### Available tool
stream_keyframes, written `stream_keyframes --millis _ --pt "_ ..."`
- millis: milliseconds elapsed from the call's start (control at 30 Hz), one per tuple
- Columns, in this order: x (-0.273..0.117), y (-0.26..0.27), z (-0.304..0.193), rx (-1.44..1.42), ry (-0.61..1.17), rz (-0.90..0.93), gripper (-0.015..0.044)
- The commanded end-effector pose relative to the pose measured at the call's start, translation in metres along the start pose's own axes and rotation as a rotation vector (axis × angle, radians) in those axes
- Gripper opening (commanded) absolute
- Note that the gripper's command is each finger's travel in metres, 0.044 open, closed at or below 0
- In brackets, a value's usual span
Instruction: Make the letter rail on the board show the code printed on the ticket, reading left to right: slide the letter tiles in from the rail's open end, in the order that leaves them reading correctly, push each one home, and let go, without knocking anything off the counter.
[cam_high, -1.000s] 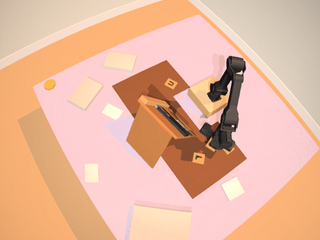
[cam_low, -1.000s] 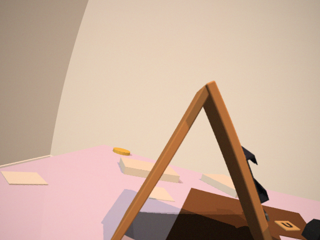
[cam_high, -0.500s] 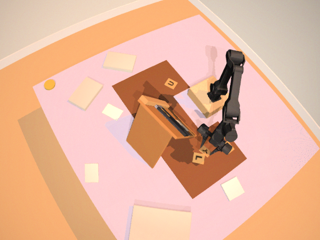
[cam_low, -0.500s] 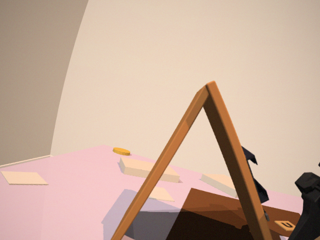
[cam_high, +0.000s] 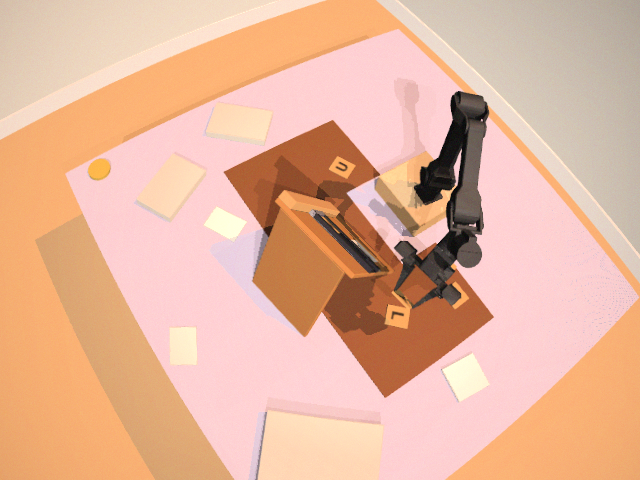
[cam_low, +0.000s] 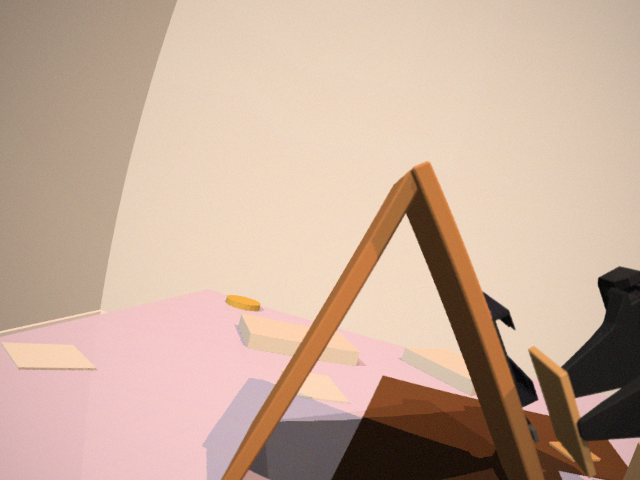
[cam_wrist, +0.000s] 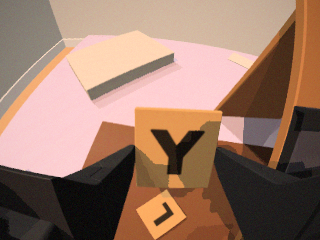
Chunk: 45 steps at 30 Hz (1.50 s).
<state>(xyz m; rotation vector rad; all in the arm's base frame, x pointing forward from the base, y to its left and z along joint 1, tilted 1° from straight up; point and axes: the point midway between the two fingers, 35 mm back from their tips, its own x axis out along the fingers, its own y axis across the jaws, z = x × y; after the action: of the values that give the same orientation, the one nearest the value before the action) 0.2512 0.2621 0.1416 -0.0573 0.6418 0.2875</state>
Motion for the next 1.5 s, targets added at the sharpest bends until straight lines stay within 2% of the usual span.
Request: stream_keyframes --millis 0,1467 --pt "0.000 -0.001 0.001 -0.001 -0.011 -0.005 0.0000" --pt "0.000 -0.021 0.000 -0.002 -0.011 -0.006 0.0000"
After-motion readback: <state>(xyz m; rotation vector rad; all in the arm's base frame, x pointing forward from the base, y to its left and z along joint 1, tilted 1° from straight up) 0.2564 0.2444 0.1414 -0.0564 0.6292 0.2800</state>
